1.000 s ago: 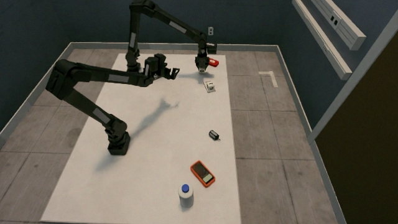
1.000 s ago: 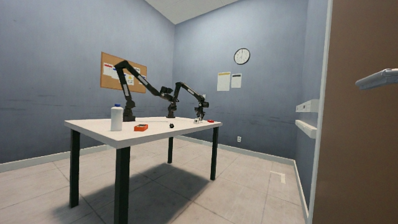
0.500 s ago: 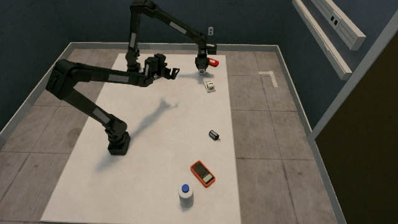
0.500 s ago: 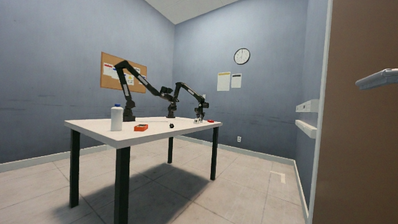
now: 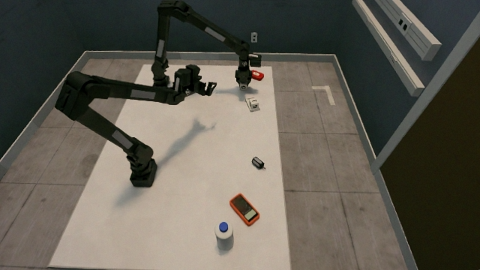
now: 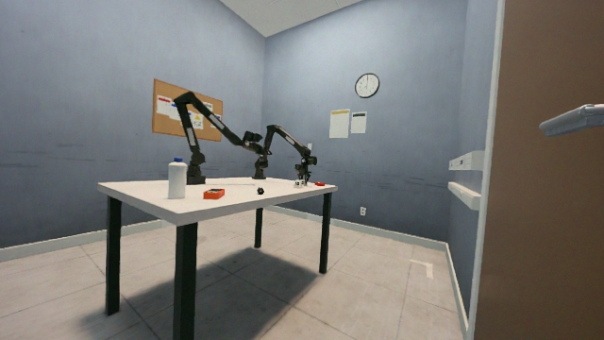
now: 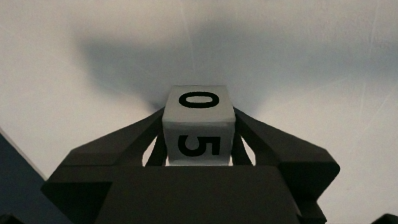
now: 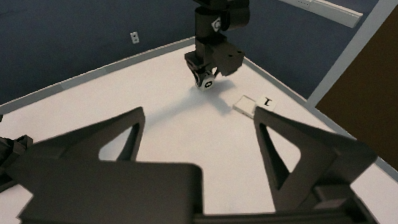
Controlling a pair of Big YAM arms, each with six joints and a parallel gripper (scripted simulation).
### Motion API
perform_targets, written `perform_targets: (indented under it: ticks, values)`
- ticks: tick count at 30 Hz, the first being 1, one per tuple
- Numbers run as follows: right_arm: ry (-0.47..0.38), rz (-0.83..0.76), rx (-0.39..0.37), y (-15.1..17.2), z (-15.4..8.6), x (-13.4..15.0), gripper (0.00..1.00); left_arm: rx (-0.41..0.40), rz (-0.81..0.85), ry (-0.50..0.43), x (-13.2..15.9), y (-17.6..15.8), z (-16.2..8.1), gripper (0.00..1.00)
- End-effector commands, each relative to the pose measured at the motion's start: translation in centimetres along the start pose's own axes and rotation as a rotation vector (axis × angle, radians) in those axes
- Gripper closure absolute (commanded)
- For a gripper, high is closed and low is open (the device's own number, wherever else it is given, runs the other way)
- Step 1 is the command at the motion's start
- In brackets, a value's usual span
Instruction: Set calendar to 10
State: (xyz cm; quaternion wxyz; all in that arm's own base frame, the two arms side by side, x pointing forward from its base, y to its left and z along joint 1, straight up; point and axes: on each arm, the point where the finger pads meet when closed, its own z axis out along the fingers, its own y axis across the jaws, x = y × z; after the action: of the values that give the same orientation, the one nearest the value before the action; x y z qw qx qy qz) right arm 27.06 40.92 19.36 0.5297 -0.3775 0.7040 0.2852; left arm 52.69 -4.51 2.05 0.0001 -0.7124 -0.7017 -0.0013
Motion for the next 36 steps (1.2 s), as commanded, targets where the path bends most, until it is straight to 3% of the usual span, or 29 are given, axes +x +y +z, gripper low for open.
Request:
perform_targets:
  ticks: [1,8,9,10,11,12,20,31,35,36]
  values:
    - [-0.007,-0.002,-0.002,0.1,0.1,-0.4,0.00,-0.013,0.005,-0.002,-0.3,0.5,0.0,0.60]
    - [-0.007,-0.002,-0.002,0.1,0.1,-0.4,0.00,-0.015,0.002,-0.002,-0.1,0.4,-0.6,0.60]
    - [-0.007,-0.002,-0.002,0.1,0.1,-0.4,0.00,-0.015,0.002,-0.002,-0.1,0.4,-0.6,0.49]
    - [-0.007,-0.002,-0.002,0.1,0.1,-0.4,0.00,-0.015,0.002,-0.002,-0.1,0.4,-0.6,0.44]
    - [-0.007,-0.002,-0.002,0.1,0.1,-0.4,0.00,-0.042,0.005,-0.004,-0.3,0.7,-1.9,0.33]
    - [-0.007,-0.002,-0.002,0.1,0.1,-0.4,0.00,-0.038,0.005,-0.005,-0.3,0.3,-1.8,0.31]
    - [-0.007,-0.002,-0.002,0.1,0.1,-0.4,0.00,-0.053,0.007,-0.007,-0.5,0.4,-2.7,0.31]
    - [-0.007,-0.002,-0.002,0.1,0.1,-0.4,0.00,-0.087,0.002,-0.009,-0.5,1.1,-6.1,0.31]
    - [-0.007,-0.002,-0.002,0.1,0.1,-0.4,0.00,-0.074,0.001,-0.008,-0.2,1.0,-5.6,0.31]
    - [-0.007,-0.002,-0.002,0.1,0.1,-0.4,0.00,-0.075,0.001,-0.008,-0.2,1.0,-5.8,0.20]
